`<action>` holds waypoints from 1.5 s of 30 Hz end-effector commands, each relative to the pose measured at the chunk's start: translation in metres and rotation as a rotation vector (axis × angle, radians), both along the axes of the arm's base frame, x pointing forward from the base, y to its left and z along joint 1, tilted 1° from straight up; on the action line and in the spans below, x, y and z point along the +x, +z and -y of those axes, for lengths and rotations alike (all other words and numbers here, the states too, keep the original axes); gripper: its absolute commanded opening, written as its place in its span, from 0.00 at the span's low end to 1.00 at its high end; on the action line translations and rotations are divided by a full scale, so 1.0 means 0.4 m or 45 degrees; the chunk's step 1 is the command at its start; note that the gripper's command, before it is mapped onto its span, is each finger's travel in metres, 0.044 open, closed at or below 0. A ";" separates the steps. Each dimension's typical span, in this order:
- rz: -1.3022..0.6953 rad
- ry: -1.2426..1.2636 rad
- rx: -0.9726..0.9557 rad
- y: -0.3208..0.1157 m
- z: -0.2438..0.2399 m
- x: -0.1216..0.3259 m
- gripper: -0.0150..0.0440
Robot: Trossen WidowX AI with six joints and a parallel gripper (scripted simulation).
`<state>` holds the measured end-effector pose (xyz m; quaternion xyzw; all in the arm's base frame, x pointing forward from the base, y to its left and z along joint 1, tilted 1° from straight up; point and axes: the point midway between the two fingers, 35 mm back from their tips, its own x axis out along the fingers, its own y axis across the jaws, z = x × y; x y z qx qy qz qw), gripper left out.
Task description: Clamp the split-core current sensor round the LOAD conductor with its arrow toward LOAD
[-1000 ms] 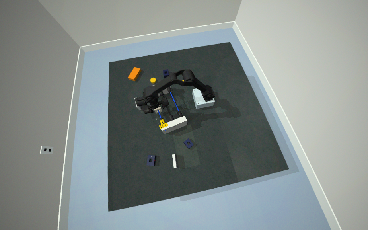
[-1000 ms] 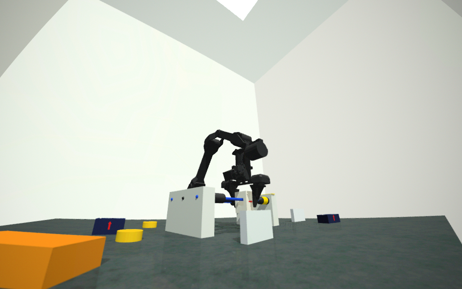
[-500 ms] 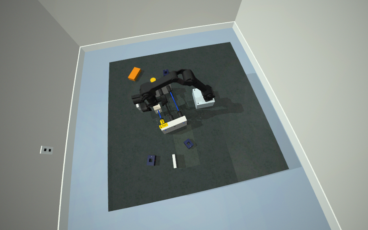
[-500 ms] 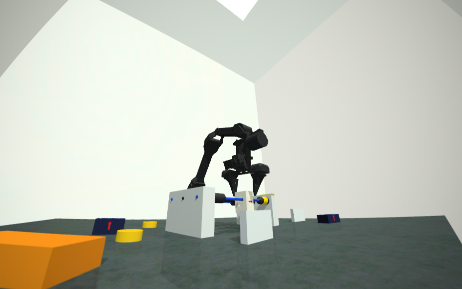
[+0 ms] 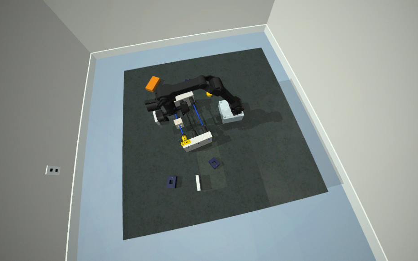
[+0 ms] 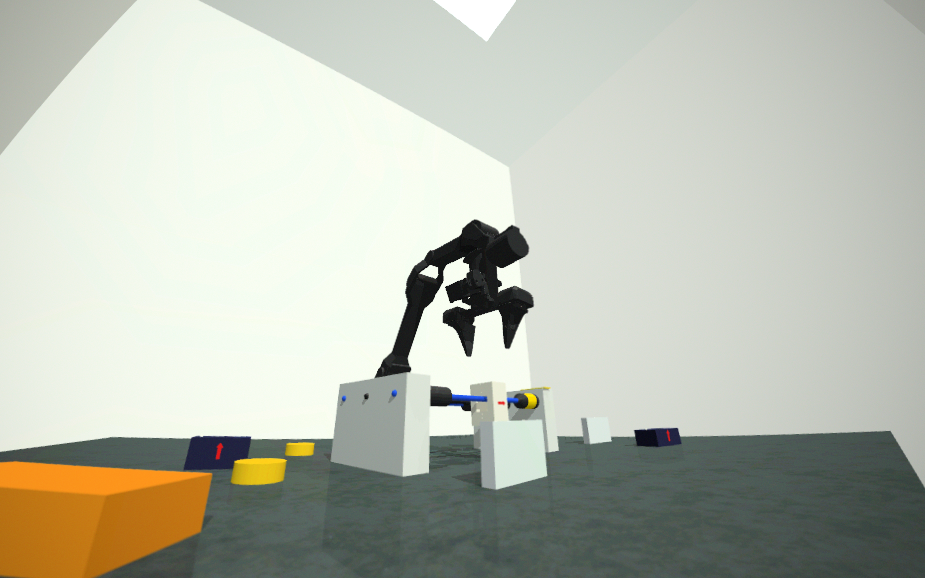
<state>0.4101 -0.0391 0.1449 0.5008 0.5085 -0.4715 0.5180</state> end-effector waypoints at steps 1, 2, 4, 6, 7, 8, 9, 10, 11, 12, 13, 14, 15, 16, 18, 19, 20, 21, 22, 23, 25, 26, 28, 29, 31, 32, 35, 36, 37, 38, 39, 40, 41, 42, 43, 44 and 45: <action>-0.003 0.006 -0.002 0.002 0.001 -0.001 1.00; -0.003 0.006 -0.002 0.002 0.001 -0.001 1.00; -0.003 0.006 -0.002 0.002 0.001 -0.001 1.00; -0.003 0.006 -0.002 0.002 0.001 -0.001 1.00; -0.003 0.006 -0.002 0.002 0.001 -0.001 1.00; -0.003 0.006 -0.002 0.002 0.001 -0.001 1.00; -0.003 0.006 -0.002 0.002 0.001 -0.001 1.00; -0.003 0.006 -0.002 0.002 0.001 -0.001 1.00; -0.003 0.006 -0.002 0.002 0.001 -0.001 1.00; -0.003 0.006 -0.002 0.002 0.001 -0.001 1.00; -0.003 0.006 -0.002 0.002 0.001 -0.001 1.00; -0.003 0.006 -0.002 0.002 0.001 -0.001 1.00; -0.003 0.006 -0.002 0.002 0.001 -0.001 1.00; -0.003 0.006 -0.002 0.002 0.001 -0.001 1.00; -0.003 0.006 -0.002 0.002 0.001 -0.001 1.00; -0.003 0.006 -0.002 0.002 0.001 -0.001 1.00; -0.003 0.006 -0.002 0.002 0.001 -0.001 1.00; -0.003 0.006 -0.002 0.002 0.001 -0.001 1.00; -0.003 0.006 -0.002 0.002 0.001 -0.001 1.00; -0.003 0.006 -0.002 0.002 0.001 -0.001 1.00; -0.003 0.006 -0.002 0.002 0.001 -0.001 1.00; -0.003 0.006 -0.002 0.002 0.001 -0.001 1.00; -0.003 0.006 -0.002 0.002 0.001 -0.001 1.00; -0.003 0.006 -0.002 0.002 0.001 -0.001 1.00; -0.003 0.006 -0.002 0.002 0.001 -0.001 1.00; -0.003 0.006 -0.002 0.002 0.001 -0.001 1.00; 0.008 0.068 -0.095 -0.006 -0.028 -0.011 1.00; 0.016 0.114 -0.160 -0.011 -0.047 -0.019 1.00; 0.026 0.158 -0.224 -0.015 -0.064 -0.027 1.00; 0.038 0.203 -0.288 -0.019 -0.082 -0.037 1.00; 0.052 0.246 -0.351 -0.022 -0.099 -0.047 1.00; 0.069 0.289 -0.415 -0.025 -0.115 -0.057 1.00; 0.088 0.330 -0.478 -0.027 -0.130 -0.068 1.00; 0.108 0.371 -0.540 -0.029 -0.145 -0.080 1.00; 0.131 0.410 -0.602 -0.030 -0.160 -0.092 1.00; 0.156 0.449 -0.664 -0.031 -0.174 -0.104 1.00; 0.183 0.486 -0.724 -0.032 -0.187 -0.118 1.00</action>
